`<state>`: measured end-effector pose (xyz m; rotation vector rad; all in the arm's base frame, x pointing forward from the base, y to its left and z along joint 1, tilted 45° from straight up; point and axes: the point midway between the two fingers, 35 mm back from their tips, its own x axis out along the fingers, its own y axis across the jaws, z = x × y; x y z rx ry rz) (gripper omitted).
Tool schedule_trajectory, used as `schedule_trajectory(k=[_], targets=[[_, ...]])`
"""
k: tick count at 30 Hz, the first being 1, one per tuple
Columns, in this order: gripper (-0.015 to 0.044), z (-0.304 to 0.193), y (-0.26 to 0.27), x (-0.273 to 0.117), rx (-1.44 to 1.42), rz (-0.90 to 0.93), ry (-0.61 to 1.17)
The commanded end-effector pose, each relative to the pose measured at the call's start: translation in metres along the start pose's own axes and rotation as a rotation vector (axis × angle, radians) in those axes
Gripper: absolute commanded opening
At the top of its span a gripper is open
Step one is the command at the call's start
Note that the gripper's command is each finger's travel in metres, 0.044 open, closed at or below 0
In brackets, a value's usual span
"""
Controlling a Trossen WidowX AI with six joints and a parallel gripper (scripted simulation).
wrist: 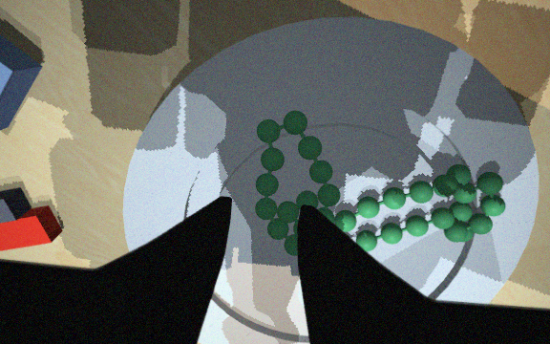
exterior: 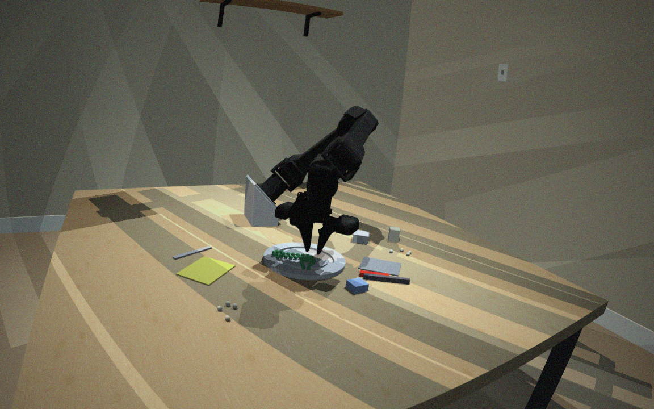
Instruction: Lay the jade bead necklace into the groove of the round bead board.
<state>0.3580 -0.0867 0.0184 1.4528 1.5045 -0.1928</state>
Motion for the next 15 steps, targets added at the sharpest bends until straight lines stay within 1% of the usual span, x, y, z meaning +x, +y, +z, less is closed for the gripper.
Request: schedule_trajectory(k=[1,15], targets=[[0.012,0.001,0.0,0.002,-0.001,0.001,-0.001],[0.012,-0.002,0.0,0.024,0.003,0.001,0.006]])
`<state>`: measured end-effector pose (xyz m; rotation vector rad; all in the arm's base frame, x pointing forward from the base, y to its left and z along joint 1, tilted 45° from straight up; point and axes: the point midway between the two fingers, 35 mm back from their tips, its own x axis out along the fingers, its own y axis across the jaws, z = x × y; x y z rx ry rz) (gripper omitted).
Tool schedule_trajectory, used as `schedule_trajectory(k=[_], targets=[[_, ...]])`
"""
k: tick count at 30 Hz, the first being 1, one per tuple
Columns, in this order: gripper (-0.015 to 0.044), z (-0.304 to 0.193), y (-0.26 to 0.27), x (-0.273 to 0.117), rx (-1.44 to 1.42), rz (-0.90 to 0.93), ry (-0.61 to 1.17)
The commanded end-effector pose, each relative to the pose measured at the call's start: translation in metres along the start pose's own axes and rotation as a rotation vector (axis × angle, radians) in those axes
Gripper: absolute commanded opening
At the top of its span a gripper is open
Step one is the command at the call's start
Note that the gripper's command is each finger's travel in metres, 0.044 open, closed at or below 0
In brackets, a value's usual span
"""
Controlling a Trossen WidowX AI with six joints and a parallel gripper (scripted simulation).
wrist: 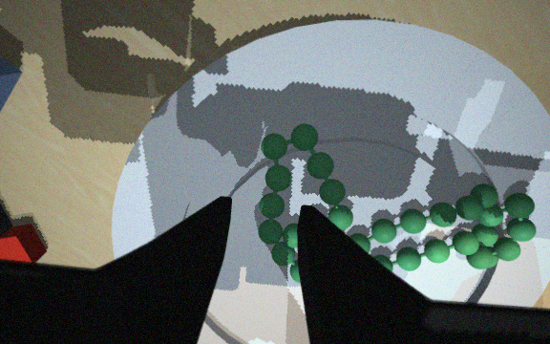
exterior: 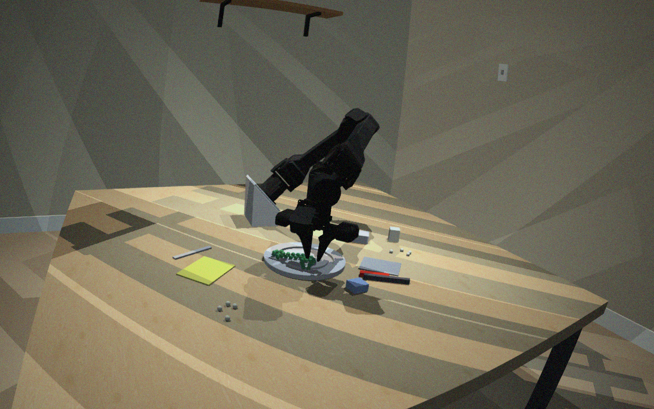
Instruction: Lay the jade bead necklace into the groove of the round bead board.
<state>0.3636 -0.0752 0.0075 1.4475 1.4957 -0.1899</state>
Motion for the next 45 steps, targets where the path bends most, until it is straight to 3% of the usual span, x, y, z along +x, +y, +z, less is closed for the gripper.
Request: schedule_trajectory(k=[1,12,13,27,45], targets=[[0.012,-0.002,-0.002,0.009,0.01,-0.003,0.013],[0.012,-0.003,-0.003,0.015,0.011,-0.003,0.016],[0.0094,-0.002,-0.001,0.012,0.003,-0.003,0.008],[0.0,-0.002,-0.001,0.012,0.003,-0.003,0.008],[0.0,0.008,0.001,0.006,0.011,-0.003,0.015]])
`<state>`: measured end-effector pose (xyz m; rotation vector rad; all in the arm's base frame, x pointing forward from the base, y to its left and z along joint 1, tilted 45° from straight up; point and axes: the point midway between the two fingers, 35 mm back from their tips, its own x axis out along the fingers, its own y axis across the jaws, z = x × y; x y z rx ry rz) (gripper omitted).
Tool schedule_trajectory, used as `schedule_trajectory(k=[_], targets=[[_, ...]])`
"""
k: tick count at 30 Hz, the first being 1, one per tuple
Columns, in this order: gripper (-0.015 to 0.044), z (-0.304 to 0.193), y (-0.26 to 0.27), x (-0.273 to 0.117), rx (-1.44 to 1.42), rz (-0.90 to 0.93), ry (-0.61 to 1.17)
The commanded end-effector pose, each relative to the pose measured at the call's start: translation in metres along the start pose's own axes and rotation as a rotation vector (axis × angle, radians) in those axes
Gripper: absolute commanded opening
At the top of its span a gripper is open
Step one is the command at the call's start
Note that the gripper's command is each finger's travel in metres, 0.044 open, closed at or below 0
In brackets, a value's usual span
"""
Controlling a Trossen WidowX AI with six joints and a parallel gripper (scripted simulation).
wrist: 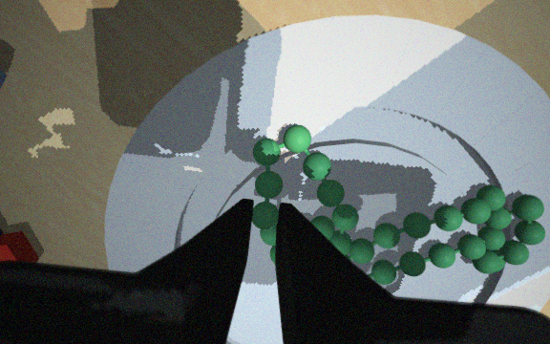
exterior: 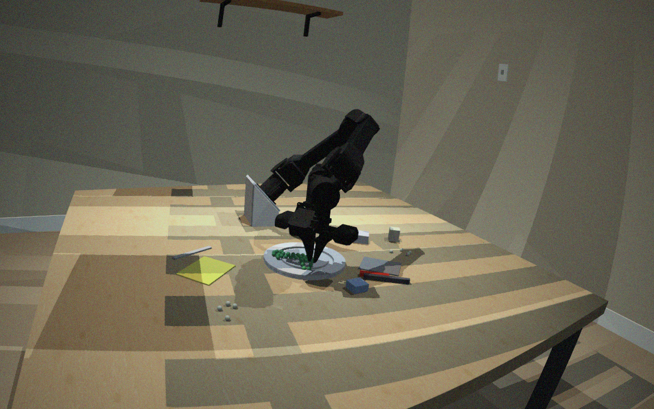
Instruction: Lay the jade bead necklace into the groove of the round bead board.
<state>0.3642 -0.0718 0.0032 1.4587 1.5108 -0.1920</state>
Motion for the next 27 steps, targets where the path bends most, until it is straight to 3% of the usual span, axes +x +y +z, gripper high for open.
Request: schedule_trajectory(k=[1,27], targets=[[0.0,0.011,0.0024,0.0006,-0.002,0.001,0.001],[0.0,0.0185,0.0044,0.0089,-0.002,0.001,0.001]])
